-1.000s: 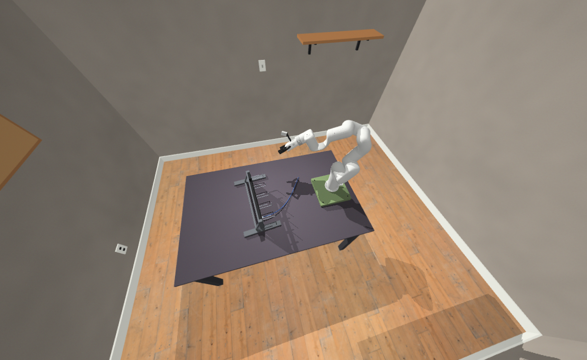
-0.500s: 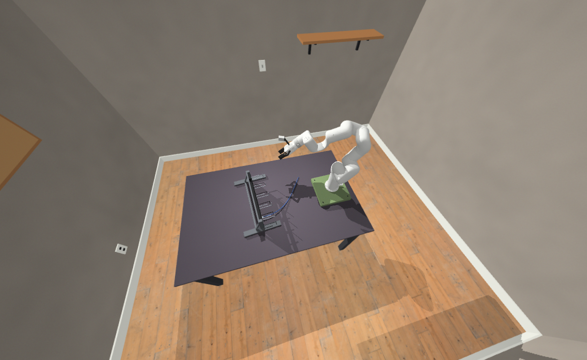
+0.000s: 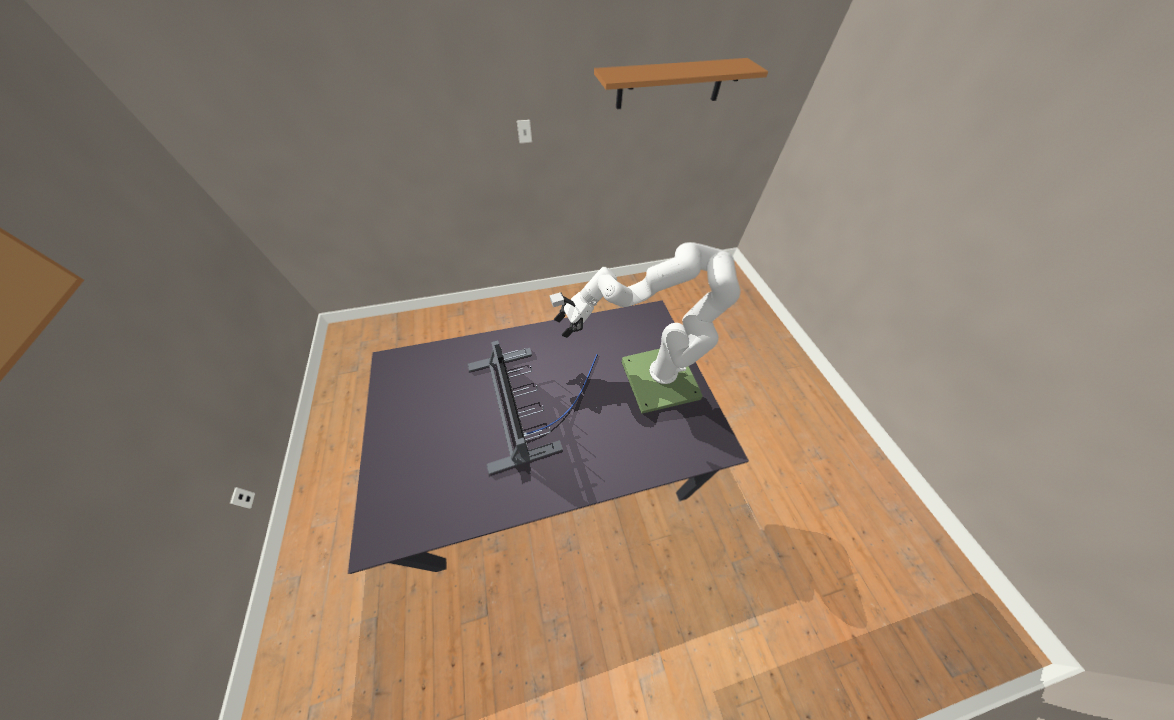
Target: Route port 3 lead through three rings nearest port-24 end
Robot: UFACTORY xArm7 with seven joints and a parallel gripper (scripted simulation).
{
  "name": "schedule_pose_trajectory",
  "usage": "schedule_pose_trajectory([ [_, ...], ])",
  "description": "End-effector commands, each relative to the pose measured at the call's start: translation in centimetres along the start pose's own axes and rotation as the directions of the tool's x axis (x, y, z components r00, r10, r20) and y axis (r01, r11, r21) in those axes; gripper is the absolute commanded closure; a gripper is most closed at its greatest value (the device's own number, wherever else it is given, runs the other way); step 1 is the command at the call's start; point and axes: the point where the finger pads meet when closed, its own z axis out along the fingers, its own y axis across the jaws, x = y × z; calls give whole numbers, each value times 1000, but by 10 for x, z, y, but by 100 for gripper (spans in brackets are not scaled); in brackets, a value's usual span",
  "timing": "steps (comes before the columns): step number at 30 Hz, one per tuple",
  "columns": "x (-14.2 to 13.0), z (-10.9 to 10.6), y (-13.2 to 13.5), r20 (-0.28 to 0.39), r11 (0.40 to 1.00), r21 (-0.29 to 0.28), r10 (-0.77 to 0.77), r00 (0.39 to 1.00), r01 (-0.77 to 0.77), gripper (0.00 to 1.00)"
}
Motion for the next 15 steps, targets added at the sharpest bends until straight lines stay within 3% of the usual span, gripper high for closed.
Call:
schedule_pose_trajectory([
  [1,-8,12,-18,82,990,41,-140,987,137,0],
  [6,-16,18,-28,126,974,73,-222,967,214,0],
  [7,-24,24,-38,166,952,108,-300,940,285,0],
  [15,-49,36,-59,252,870,212,-489,835,445,0],
])
